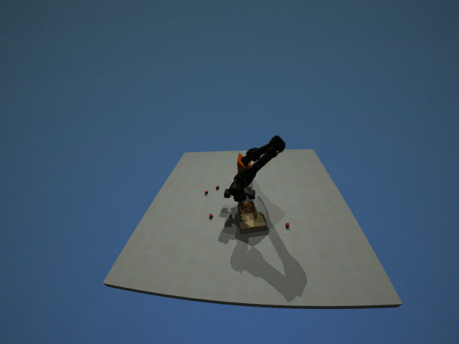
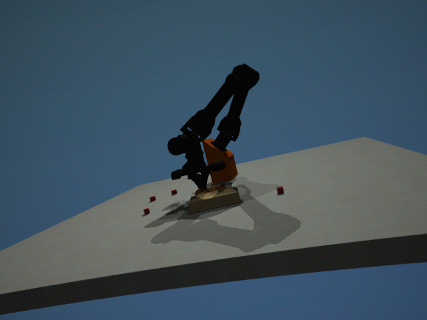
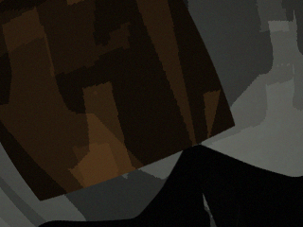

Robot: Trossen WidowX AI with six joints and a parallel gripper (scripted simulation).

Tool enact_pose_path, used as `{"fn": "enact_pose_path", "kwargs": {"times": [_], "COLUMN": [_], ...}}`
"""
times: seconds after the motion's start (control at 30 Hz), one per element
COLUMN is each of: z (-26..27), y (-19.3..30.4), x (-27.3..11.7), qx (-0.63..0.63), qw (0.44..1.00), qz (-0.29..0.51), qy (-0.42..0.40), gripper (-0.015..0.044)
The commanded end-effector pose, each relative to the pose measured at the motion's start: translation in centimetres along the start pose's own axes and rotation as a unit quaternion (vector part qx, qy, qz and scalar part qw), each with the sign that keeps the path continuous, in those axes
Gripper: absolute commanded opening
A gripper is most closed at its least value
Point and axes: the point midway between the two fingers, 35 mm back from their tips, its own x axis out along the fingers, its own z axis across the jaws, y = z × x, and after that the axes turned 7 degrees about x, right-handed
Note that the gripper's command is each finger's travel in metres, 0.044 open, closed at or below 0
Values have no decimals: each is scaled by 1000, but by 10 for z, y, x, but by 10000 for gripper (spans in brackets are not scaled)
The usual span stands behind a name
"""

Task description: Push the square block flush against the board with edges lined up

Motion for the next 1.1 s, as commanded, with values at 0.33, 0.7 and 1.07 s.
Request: {"fn": "enact_pose_path", "kwargs": {"times": [0.33, 0.7, 1.07], "z": [-4, -7, -7], "y": [25, 42, 39], "x": [1, 1, -54], "qx": [1, 1, 1], "qw": [1000, 1000, 1000], "qz": [2, 2, 2], "qy": [-2, -2, -1], "gripper": [0, 0, 0]}}
